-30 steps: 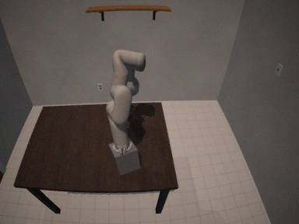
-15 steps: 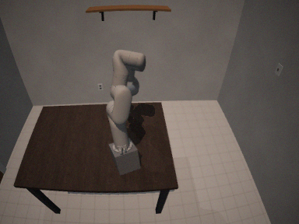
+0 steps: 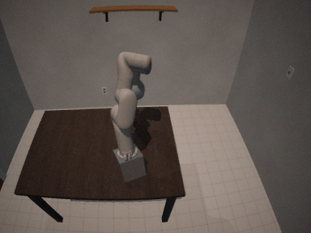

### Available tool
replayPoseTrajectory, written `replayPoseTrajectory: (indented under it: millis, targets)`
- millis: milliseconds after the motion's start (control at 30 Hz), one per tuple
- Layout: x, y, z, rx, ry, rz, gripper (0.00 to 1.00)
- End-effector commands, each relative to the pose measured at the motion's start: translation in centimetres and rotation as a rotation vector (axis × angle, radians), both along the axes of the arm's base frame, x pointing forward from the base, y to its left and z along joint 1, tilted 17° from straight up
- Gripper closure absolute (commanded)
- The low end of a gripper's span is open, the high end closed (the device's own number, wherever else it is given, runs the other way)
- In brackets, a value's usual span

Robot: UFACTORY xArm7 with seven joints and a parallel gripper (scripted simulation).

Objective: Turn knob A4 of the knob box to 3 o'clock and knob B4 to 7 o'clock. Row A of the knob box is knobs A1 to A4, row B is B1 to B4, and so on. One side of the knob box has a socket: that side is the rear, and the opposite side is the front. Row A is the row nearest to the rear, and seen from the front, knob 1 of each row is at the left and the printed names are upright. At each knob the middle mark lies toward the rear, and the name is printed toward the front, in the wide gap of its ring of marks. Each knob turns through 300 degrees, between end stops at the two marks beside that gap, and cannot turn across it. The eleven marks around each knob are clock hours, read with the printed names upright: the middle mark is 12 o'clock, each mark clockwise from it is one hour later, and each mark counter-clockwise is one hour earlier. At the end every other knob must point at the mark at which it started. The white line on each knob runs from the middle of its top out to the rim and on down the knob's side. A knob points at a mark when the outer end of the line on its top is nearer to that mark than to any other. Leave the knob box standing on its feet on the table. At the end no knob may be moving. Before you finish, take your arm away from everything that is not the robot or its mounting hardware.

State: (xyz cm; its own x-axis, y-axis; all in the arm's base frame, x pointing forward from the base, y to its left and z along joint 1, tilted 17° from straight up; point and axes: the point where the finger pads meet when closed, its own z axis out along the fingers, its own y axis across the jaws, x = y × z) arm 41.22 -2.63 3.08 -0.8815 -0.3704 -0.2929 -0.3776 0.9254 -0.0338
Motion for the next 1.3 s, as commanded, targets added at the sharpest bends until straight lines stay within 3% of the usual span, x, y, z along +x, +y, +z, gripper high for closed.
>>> replayPoseTrajectory:
  millis: [0,533,1167,1200,1267]
  targets:
    - [0.0,0.0,0.2,-0.001,-0.002,0.000,0.81]
    - [-0.9,-0.3,3.2,-0.001,-0.002,0.000,0.81]
    - [-0.9,-0.3,3.5,-0.001,-0.002,0.000,0.81]
    - [-0.9,-0.3,3.5,-0.001,-0.002,0.000,0.00]
    - [-1.0,-0.3,3.6,-0.001,-0.002,0.000,0.00]
